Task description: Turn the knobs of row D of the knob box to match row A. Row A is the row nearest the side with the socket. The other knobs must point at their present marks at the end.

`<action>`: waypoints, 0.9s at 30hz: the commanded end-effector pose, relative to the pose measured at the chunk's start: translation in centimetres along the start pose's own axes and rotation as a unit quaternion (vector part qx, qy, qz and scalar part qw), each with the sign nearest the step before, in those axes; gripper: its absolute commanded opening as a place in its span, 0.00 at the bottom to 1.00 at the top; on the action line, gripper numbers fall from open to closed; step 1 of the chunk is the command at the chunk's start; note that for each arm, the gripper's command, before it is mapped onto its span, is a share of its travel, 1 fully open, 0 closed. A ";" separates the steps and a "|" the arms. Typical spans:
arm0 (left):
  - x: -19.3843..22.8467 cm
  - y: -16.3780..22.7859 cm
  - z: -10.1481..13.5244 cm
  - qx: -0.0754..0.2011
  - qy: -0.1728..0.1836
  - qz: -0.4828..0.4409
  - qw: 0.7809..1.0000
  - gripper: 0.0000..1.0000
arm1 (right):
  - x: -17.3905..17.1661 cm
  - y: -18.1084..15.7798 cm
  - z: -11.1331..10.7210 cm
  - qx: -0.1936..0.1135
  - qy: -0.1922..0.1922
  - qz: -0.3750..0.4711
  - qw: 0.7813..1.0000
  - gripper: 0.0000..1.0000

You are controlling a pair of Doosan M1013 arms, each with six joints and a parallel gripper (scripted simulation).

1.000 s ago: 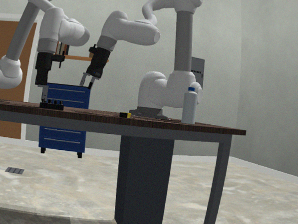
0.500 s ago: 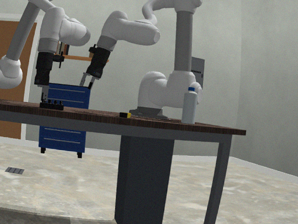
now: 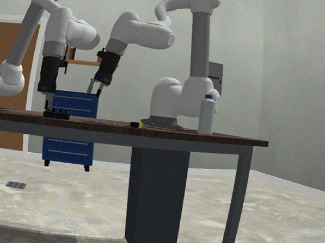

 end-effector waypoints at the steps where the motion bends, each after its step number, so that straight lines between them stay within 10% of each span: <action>1: 0.0 0.0 -0.1 0.000 0.000 0.000 1.000 1.00 | 0.0 0.0 -0.1 -0.001 0.002 -0.041 0.999 0.30; 27: 0.0 0.0 -0.1 0.000 0.000 0.000 1.000 1.00 | 0.0 0.0 -0.1 -0.001 0.002 -0.246 0.969 0.30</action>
Point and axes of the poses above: on each arm, the point where the finger pads meet when closed, its own z axis out along the fingers, its own y axis across the jaws, x = y × z, the point moved 9 cm from there along -z, back along the fingers, and after that the axes turned 14 degrees about z, right-handed, at the moved point
